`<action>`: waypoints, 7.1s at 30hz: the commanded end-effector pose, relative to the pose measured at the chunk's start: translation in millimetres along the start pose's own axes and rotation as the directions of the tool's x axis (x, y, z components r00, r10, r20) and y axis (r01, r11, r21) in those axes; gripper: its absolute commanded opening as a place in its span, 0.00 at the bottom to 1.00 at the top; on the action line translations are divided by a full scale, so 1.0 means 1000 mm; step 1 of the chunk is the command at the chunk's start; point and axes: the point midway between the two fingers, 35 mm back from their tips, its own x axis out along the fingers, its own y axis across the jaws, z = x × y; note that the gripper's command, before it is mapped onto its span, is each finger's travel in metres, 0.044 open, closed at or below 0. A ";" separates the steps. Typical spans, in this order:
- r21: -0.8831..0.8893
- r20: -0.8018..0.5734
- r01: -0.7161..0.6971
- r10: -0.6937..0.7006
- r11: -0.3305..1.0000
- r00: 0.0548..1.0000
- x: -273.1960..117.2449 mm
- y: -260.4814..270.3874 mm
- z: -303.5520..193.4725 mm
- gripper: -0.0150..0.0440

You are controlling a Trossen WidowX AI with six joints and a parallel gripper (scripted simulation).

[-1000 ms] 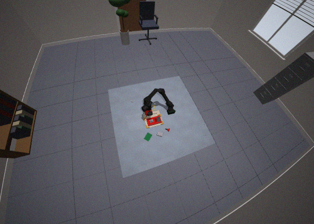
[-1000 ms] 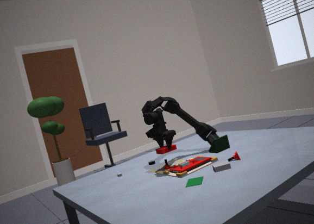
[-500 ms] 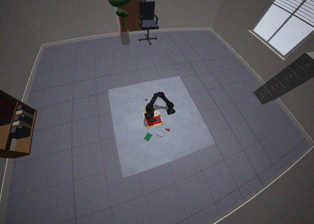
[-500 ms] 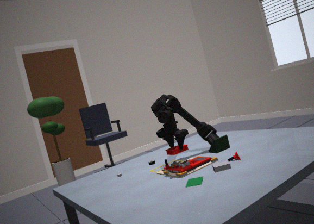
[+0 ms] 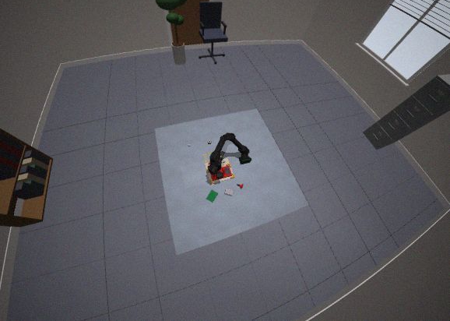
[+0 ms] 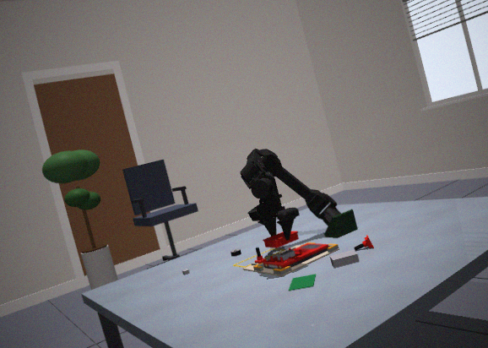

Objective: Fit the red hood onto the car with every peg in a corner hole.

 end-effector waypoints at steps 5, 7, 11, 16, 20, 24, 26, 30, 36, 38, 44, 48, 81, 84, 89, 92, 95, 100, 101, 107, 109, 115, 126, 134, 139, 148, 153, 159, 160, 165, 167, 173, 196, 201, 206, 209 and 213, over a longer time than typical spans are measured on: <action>-0.006 -0.004 0.007 -0.007 1.000 1.000 0.027 -0.002 -0.002 0.25; -0.006 -0.004 0.007 -0.007 1.000 1.000 0.029 -0.002 -0.003 0.25; -0.006 -0.004 0.007 -0.007 1.000 1.000 0.029 -0.002 -0.003 0.25; -0.006 -0.004 0.007 -0.007 1.000 1.000 0.029 -0.002 -0.003 0.25; -0.006 -0.004 0.007 -0.007 1.000 1.000 0.029 -0.002 -0.003 0.25; -0.006 -0.004 0.007 -0.007 1.000 1.000 0.029 -0.002 -0.003 0.25; -0.006 -0.004 0.007 -0.007 1.000 1.000 0.029 -0.002 -0.003 0.25; -0.006 -0.004 0.007 -0.007 1.000 1.000 0.029 -0.002 -0.003 0.25; -0.006 -0.004 0.007 -0.007 1.000 1.000 0.029 -0.002 -0.003 0.25; -0.006 -0.004 0.007 -0.007 1.000 1.000 0.030 -0.002 -0.003 0.25; -0.006 -0.004 0.007 -0.007 1.000 1.000 0.032 -0.002 -0.003 0.25; -0.006 -0.004 0.007 -0.007 1.000 1.000 0.033 -0.002 -0.003 0.25; -0.005 -0.004 0.006 -0.006 1.000 1.000 0.039 -0.002 -0.004 0.25; -0.005 -0.004 0.006 -0.006 1.000 1.000 0.038 -0.002 -0.004 0.25; -0.004 -0.004 0.006 -0.006 1.000 1.000 0.037 -0.002 -0.004 0.25; -0.004 -0.004 0.006 -0.006 1.000 1.000 0.036 -0.002 -0.003 0.25; -0.004 -0.004 0.005 -0.005 1.000 1.000 0.035 -0.002 -0.003 0.25; -0.004 -0.003 0.005 -0.005 1.000 1.000 0.034 -0.002 -0.004 0.25; -0.004 -0.003 0.005 -0.005 1.000 1.000 0.034 -0.002 -0.004 0.25; -0.005 0.000 0.006 -0.006 1.000 1.000 0.034 -0.002 -0.004 0.25; -0.006 0.001 0.007 -0.007 1.000 1.000 0.034 -0.002 -0.004 0.25; -0.007 0.004 0.008 -0.008 1.000 1.000 0.035 -0.002 -0.004 0.25; -0.009 0.007 0.009 -0.009 1.000 1.000 0.037 -0.002 -0.005 0.25; -0.009 0.007 0.009 -0.009 1.000 1.000 0.040 -0.002 -0.005 0.25; -0.009 0.007 0.009 -0.009 1.000 1.000 0.042 -0.002 -0.005 0.25; -0.009 0.007 0.009 -0.009 1.000 1.000 0.045 -0.002 -0.005 0.25; -0.009 0.007 0.009 -0.009 1.000 1.000 0.047 -0.002 -0.005 0.25; -0.009 0.007 0.010 -0.009 1.000 1.000 0.049 -0.003 -0.005 0.25; -0.009 0.007 0.010 -0.009 1.000 1.000 0.049 -0.003 -0.005 0.25; -0.003 0.008 0.006 -0.006 1.000 1.000 0.047 -0.002 -0.004 0.25; -0.002 0.007 0.006 -0.006 1.000 1.000 0.048 -0.002 -0.005 0.30; -0.002 0.007 0.006 -0.006 1.000 1.000 0.048 -0.002 -0.005 0.57; -0.003 -0.010 0.007 -0.007 1.000 1.000 -0.022 -0.001 -0.004 1.00; -0.003 -0.010 0.007 -0.007 1.000 1.000 -0.022 -0.001 -0.004 1.00; -0.003 -0.010 0.007 -0.007 1.000 1.000 -0.022 -0.001 -0.004 1.00; -0.003 -0.010 0.007 -0.007 1.000 1.000 -0.022 -0.001 -0.004 1.00; -0.003 -0.010 0.007 -0.007 1.000 1.000 -0.022 -0.001 -0.004 1.00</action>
